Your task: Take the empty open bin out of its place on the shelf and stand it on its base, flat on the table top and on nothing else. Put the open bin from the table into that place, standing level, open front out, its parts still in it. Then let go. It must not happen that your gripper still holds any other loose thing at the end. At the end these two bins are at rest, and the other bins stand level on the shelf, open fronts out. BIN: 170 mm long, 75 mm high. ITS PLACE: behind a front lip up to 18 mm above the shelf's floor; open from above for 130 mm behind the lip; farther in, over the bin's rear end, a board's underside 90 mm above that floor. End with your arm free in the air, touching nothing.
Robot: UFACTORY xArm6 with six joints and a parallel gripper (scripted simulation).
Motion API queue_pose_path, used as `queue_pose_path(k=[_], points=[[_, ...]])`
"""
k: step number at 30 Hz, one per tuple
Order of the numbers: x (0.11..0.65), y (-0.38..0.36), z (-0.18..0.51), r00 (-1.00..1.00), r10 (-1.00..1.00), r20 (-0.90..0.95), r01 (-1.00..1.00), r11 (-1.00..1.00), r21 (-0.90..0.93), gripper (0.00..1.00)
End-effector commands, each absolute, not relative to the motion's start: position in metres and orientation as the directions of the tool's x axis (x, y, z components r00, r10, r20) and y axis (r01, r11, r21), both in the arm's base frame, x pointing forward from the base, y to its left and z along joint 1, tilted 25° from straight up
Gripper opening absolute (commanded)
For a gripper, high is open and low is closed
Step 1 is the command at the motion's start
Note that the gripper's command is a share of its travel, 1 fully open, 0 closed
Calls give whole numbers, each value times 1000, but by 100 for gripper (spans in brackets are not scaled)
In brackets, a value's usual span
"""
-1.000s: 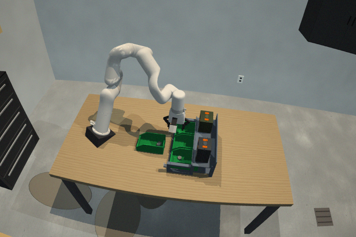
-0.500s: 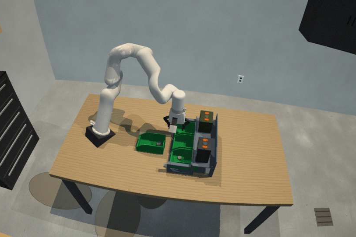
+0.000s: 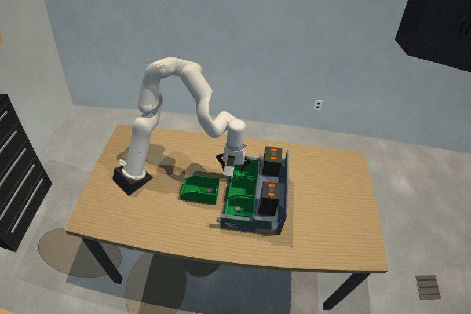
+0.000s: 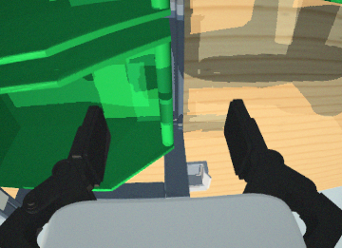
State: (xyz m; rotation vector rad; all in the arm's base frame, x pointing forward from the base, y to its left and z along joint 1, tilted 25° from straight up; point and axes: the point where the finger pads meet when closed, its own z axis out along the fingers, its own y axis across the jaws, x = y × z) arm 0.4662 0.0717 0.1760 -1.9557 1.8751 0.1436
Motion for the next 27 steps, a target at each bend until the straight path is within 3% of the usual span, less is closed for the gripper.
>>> queue_pose_path(k=[1, 27], points=[[467, 72, 177, 83, -929, -360, -972, 3, -233, 95], [470, 76, 165, 83, -929, -360, -972, 3, -233, 95]])
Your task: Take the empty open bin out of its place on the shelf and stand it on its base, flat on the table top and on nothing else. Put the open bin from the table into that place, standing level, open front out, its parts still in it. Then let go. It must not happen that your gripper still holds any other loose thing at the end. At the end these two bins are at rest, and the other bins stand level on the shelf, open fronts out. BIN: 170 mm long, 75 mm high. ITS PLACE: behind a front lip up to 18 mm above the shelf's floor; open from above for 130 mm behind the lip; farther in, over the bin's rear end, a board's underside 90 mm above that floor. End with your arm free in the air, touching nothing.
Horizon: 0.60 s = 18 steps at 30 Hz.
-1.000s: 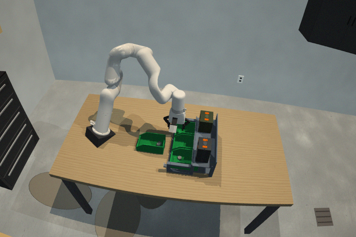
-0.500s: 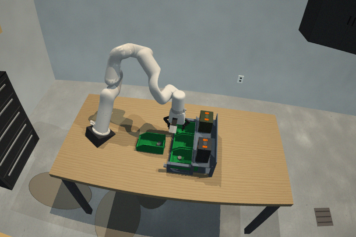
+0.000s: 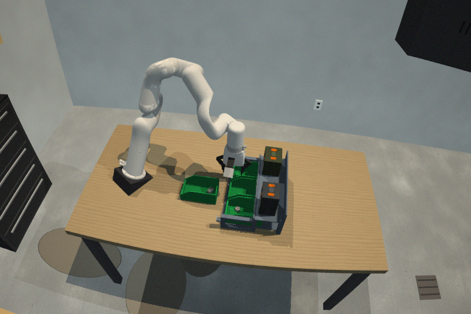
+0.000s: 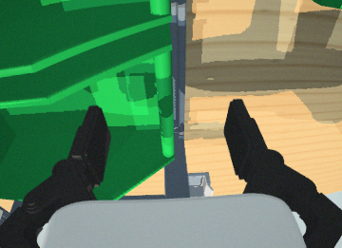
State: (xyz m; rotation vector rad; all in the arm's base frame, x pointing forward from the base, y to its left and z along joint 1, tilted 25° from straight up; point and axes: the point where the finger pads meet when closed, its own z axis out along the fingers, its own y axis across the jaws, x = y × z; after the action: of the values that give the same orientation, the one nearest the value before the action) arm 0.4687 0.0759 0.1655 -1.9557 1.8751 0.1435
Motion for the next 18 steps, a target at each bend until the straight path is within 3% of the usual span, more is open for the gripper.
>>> queue_pose_path(k=[1, 18], points=[[470, 77, 165, 83, -929, -360, -972, 3, -233, 95], [471, 79, 160, 83, -929, -360, -972, 3, -233, 95]])
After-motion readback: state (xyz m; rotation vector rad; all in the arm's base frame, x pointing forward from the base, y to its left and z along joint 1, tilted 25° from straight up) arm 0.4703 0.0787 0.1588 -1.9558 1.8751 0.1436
